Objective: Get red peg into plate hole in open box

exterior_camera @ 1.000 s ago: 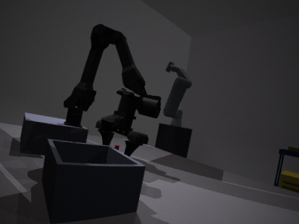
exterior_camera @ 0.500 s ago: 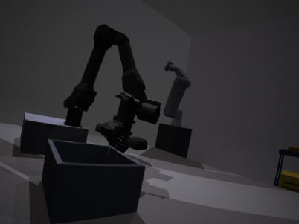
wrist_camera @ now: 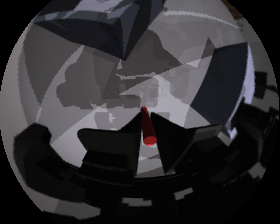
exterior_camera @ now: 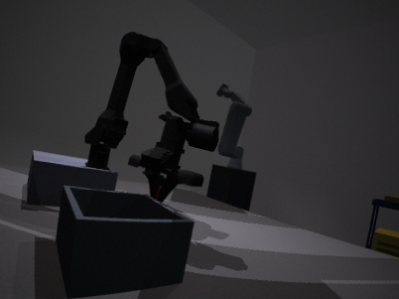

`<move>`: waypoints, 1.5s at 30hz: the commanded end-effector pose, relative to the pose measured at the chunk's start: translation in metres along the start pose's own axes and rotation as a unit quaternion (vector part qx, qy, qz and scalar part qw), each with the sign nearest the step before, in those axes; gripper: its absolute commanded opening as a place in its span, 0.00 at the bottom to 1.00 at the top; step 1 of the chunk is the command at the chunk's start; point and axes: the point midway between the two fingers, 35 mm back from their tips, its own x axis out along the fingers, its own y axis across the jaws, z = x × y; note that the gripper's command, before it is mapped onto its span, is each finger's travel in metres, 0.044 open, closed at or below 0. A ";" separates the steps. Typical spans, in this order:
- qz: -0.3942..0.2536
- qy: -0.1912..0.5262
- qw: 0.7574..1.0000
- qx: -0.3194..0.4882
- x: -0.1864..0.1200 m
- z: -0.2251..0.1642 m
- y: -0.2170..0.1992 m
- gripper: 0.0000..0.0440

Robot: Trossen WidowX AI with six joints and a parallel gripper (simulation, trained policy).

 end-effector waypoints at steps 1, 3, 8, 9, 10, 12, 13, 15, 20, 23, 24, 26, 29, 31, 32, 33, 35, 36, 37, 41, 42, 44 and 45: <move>0.008 -0.011 1.000 -0.013 -0.009 0.005 0.005 0.00; 0.013 -0.018 1.000 -0.021 -0.015 0.008 0.007 0.00; 0.024 -0.035 0.998 -0.038 -0.032 0.018 0.016 0.01; 0.027 -0.039 0.998 -0.041 -0.036 0.020 0.017 0.01; 0.029 -0.042 0.998 -0.044 -0.039 0.023 0.019 0.01; 0.034 -0.049 0.997 -0.049 -0.046 0.028 0.023 0.01; 0.037 -0.052 0.997 -0.050 -0.050 0.030 0.026 0.01; 0.041 -0.058 0.996 -0.053 -0.057 0.036 0.030 0.00; 0.052 -0.070 0.995 -0.054 -0.072 0.051 0.040 0.00; 0.058 -0.077 0.994 -0.052 -0.081 0.062 0.047 0.00; 0.060 -0.079 0.994 -0.051 -0.083 0.066 0.049 0.00; 0.062 -0.083 0.993 -0.048 -0.088 0.074 0.052 0.00; 0.063 -0.087 0.993 -0.041 -0.093 0.087 0.056 0.00; 0.063 -0.088 0.993 -0.035 -0.095 0.096 0.057 0.00; 0.063 -0.089 0.994 -0.032 -0.096 0.100 0.058 0.00; 0.063 -0.089 0.994 -0.029 -0.097 0.104 0.058 0.00; 0.063 -0.089 0.994 -0.023 -0.098 0.113 0.059 0.00; 0.063 -0.089 0.994 -0.019 -0.098 0.117 0.059 0.00; 0.063 -0.089 0.994 -0.016 -0.098 0.122 0.059 0.00; 0.062 -0.087 0.994 -0.004 -0.098 0.138 0.060 0.00; 0.062 -0.087 0.994 0.000 -0.098 0.142 0.060 0.00; 0.063 -0.086 0.994 0.006 -0.097 0.151 0.060 0.00; 0.062 -0.086 0.994 0.009 -0.096 0.155 0.060 0.00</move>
